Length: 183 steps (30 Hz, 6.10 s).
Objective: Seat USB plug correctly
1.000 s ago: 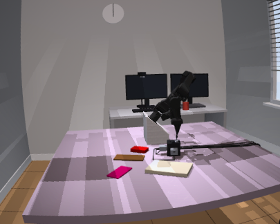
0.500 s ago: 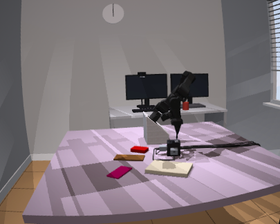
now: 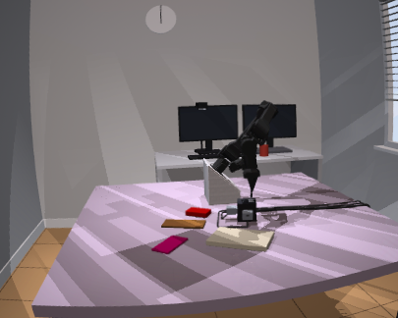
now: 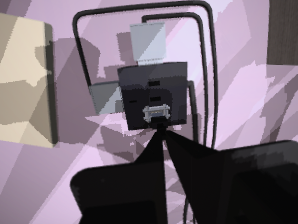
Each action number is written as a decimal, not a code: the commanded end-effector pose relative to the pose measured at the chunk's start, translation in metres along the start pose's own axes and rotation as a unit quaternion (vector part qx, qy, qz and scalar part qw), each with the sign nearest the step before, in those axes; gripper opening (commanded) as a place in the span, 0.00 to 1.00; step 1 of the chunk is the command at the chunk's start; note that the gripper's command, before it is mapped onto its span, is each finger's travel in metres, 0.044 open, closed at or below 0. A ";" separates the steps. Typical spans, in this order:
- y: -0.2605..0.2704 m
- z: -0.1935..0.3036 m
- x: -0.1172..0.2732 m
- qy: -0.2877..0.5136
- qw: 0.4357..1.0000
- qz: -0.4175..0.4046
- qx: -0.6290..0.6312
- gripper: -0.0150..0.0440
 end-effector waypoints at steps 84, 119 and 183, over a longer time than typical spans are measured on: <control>0.000 0.000 -0.011 0.002 1.000 0.001 -0.002 0.25; 0.000 -0.001 -0.015 0.002 1.000 0.001 -0.002 0.25; 0.000 -0.002 -0.016 0.002 1.000 -0.003 -0.002 0.42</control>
Point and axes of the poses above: the point midway between the two fingers, 35 mm back from their tips, its own x axis back along the fingers, its own y axis across the jaws, z = x × y, the point moved 2 cm from there along x, back along the fingers, and after that the axes turned 2 degrees about x, right-handed, at the moved point
